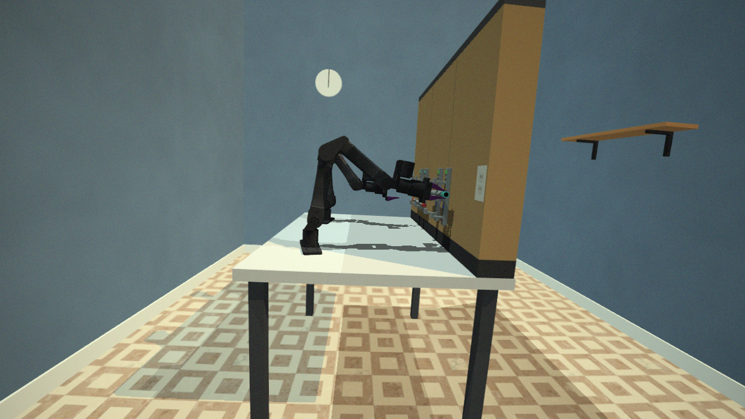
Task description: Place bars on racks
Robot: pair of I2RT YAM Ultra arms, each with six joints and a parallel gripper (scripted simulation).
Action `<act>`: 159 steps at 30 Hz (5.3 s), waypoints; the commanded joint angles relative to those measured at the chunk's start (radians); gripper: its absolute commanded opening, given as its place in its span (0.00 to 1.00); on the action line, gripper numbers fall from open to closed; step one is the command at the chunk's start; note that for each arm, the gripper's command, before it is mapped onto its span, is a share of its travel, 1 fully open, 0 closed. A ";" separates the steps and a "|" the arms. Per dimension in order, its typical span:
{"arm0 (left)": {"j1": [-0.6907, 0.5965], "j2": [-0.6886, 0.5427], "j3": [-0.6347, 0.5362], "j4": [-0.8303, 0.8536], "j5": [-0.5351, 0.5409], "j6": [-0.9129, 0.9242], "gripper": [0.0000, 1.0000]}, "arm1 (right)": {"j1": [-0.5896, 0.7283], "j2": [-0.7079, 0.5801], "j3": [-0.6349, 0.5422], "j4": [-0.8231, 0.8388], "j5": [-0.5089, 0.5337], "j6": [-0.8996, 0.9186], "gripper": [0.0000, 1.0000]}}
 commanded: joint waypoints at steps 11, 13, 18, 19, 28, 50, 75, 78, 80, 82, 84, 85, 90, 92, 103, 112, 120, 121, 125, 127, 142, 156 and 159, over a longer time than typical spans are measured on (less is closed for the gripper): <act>-0.012 -0.033 0.004 0.002 -0.005 -0.007 1.00 | -0.002 -0.060 0.074 0.009 0.003 0.034 0.00; -0.012 -0.033 0.004 0.002 -0.005 -0.007 1.00 | -0.001 -0.060 0.078 0.004 0.003 0.034 0.00; -0.012 -0.033 0.004 0.002 -0.005 -0.007 1.00 | 0.000 -0.062 0.085 -0.004 0.004 0.034 0.00; -0.012 -0.033 0.004 0.002 -0.005 -0.007 1.00 | 0.000 -0.062 0.086 -0.005 0.004 0.034 0.00; -0.012 -0.033 0.004 0.002 -0.005 -0.007 1.00 | 0.003 -0.070 0.087 -0.014 0.007 0.034 0.00; -0.012 -0.033 0.004 0.002 -0.005 -0.007 1.00 | 0.012 -0.069 0.083 -0.011 0.016 0.035 0.00; -0.012 -0.033 0.004 0.002 -0.005 -0.007 1.00 | 0.023 -0.077 0.064 0.000 0.027 0.035 0.00; -0.012 -0.033 0.004 0.002 -0.005 -0.007 1.00 | 0.022 -0.084 0.055 0.002 0.026 0.035 0.00; -0.012 -0.033 0.004 0.002 -0.005 -0.007 1.00 | 0.022 -0.089 0.049 0.003 0.026 0.035 0.00; -0.012 -0.033 0.004 0.002 -0.005 -0.007 1.00 | 0.022 -0.094 0.043 0.004 0.026 0.035 0.00; -0.012 -0.033 0.004 0.002 -0.005 -0.007 1.00 | 0.022 -0.099 0.036 0.004 0.026 0.035 0.00; -0.012 -0.033 0.004 0.002 -0.005 -0.007 1.00 | 0.022 -0.099 0.036 0.004 0.026 0.035 0.00; -0.012 -0.033 0.004 0.002 -0.005 -0.007 1.00 | 0.023 -0.110 0.015 0.014 0.027 0.035 0.00; -0.012 -0.033 0.004 0.002 -0.005 -0.007 1.00 | 0.023 -0.116 0.004 0.019 0.027 0.035 0.00; -0.012 -0.033 0.004 0.002 -0.005 -0.007 1.00 | 0.024 -0.141 -0.045 0.042 0.028 0.035 0.00; -0.012 -0.033 0.004 0.002 -0.005 -0.007 1.00 | 0.026 -0.172 -0.072 0.040 0.030 0.035 0.00; -0.012 -0.033 0.004 0.002 -0.005 -0.007 1.00 | 0.027 -0.193 -0.090 0.037 0.031 0.035 0.00; -0.012 -0.033 0.004 0.002 -0.005 -0.007 1.00 | 0.027 -0.197 -0.094 0.036 0.031 0.035 0.00; -0.012 -0.033 0.004 0.002 -0.005 -0.007 1.00 | 0.028 -0.210 -0.106 0.036 0.032 0.035 0.00; -0.012 -0.033 0.004 0.002 -0.005 -0.007 1.00 | 0.028 -0.217 -0.112 0.035 0.032 0.035 0.00; -0.012 -0.033 0.004 0.002 -0.005 -0.007 1.00 | 0.030 -0.253 -0.148 0.035 0.034 0.035 0.00; -0.012 -0.033 0.004 0.002 -0.005 -0.007 1.00 | 0.042 -0.267 -0.167 0.040 0.045 0.036 0.00; -0.012 -0.033 0.004 0.002 -0.005 -0.007 1.00 | 0.060 -0.265 -0.166 0.041 0.063 0.037 0.00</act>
